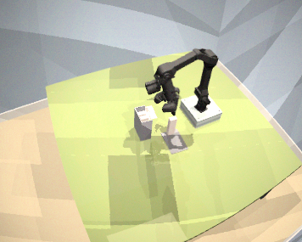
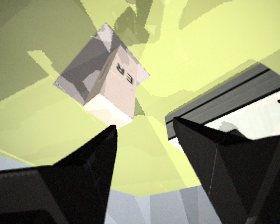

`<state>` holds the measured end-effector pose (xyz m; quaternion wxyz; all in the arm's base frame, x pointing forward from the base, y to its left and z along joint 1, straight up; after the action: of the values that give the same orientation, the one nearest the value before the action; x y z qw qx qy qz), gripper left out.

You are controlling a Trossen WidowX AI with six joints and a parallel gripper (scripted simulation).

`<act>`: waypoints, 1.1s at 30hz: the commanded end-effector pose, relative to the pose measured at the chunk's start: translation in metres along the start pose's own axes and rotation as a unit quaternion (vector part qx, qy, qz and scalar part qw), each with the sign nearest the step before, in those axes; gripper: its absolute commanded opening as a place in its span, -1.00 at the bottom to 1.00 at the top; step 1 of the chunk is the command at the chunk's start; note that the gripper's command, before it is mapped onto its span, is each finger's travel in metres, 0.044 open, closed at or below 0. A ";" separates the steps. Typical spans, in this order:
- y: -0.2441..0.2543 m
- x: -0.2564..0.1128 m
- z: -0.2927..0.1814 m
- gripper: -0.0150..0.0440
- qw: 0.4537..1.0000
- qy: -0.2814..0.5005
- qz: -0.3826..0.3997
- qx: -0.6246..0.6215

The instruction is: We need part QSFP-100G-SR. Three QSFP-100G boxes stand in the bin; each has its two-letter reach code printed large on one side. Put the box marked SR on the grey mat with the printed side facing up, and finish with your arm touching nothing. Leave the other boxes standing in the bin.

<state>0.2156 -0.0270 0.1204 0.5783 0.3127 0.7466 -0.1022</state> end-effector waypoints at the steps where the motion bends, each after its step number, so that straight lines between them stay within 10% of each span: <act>1: 0.003 -0.001 0.000 0.31 0.999 -0.012 -0.012 0.035; 33: 0.034 -0.008 -0.008 0.31 0.919 -0.147 -0.037 0.364</act>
<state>0.2290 -0.0010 0.1358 0.5269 0.4433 0.5943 -0.4155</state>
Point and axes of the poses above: the point midway between the two fingers, 35 mm back from their tips, its own x axis out along the fingers, its own y axis across the jaws, z = x × y, the point moved 2 cm from there along -x, back along the fingers, and after that the axes turned 13 degrees about -x, right-handed, at the moved point
